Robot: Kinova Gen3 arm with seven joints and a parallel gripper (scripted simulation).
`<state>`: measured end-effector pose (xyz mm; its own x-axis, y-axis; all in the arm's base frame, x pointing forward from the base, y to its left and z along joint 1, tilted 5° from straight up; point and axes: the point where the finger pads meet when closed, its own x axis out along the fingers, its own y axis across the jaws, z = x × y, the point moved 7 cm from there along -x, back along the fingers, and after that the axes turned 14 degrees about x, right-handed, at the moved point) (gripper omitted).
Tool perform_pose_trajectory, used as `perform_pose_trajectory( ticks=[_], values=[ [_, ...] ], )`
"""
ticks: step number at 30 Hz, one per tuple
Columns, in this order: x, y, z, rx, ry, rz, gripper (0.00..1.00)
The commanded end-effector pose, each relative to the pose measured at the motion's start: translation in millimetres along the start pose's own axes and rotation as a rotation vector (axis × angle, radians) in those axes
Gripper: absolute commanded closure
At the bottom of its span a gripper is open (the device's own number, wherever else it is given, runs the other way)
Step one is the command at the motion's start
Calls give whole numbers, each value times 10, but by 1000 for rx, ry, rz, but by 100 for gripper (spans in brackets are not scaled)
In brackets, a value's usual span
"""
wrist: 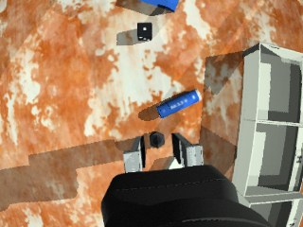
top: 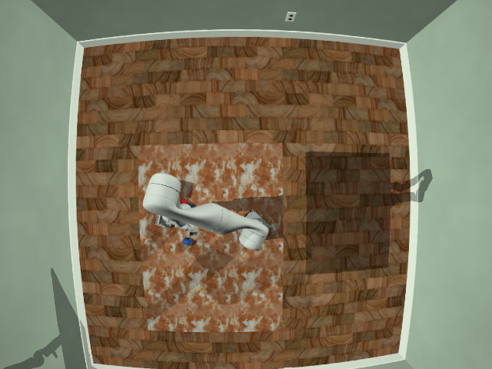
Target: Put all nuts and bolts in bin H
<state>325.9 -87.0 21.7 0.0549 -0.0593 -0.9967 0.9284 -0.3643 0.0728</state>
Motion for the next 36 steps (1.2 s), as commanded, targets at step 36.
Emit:
perform_pose_trajectory(
  ticks=[36],
  values=[
    [192, -12, -19, -5, 2, 0, 36]
  ],
)
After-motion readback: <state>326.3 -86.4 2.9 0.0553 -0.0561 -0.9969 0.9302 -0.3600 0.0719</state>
